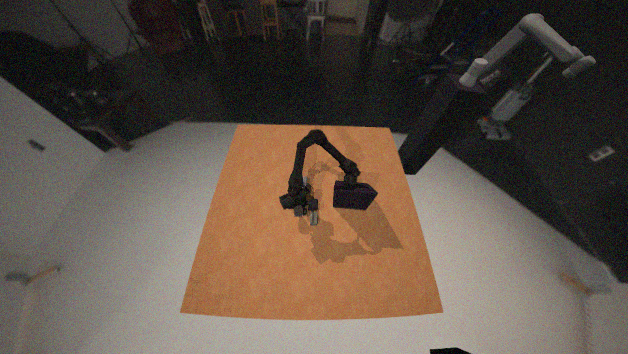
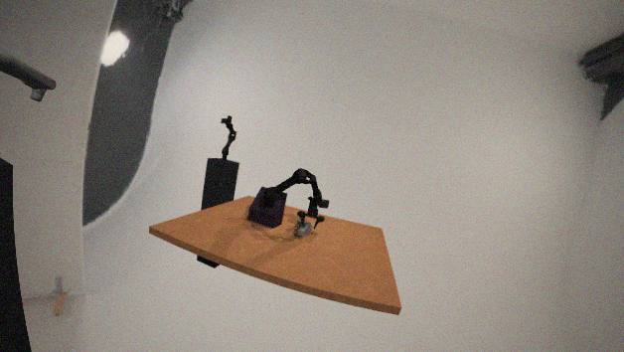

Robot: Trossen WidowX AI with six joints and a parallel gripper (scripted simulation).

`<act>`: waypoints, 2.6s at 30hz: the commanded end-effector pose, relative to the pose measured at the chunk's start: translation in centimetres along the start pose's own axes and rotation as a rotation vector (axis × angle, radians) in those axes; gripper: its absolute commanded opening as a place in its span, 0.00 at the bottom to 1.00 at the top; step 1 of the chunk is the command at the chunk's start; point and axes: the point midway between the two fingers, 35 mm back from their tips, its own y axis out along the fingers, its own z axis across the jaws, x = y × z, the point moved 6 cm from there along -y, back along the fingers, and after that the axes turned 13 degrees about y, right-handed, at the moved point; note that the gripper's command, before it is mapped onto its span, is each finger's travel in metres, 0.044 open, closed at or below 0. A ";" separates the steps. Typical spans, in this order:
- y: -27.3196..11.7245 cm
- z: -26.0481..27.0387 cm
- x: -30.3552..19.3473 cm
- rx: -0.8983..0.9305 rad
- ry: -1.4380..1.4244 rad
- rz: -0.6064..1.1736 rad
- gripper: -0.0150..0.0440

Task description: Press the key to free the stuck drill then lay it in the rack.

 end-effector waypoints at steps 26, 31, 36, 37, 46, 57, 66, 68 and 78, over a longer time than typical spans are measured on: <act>-0.1 0.2 0.6 -0.004 -0.004 0.004 0.25; -0.1 0.3 1.1 -0.004 -0.004 0.004 0.25; -0.2 0.4 1.7 -0.004 -0.004 0.003 0.25; -0.2 0.5 1.8 -0.004 -0.004 0.003 0.25; -0.4 0.8 3.2 -0.004 -0.004 0.002 0.25; -0.5 1.1 4.6 -0.004 -0.003 0.001 0.25; -0.4 0.9 3.9 -0.003 -0.001 0.004 0.65; -0.3 0.9 3.9 -0.003 -0.001 0.004 0.74; 0.0 0.9 3.4 -0.004 -0.004 0.002 1.00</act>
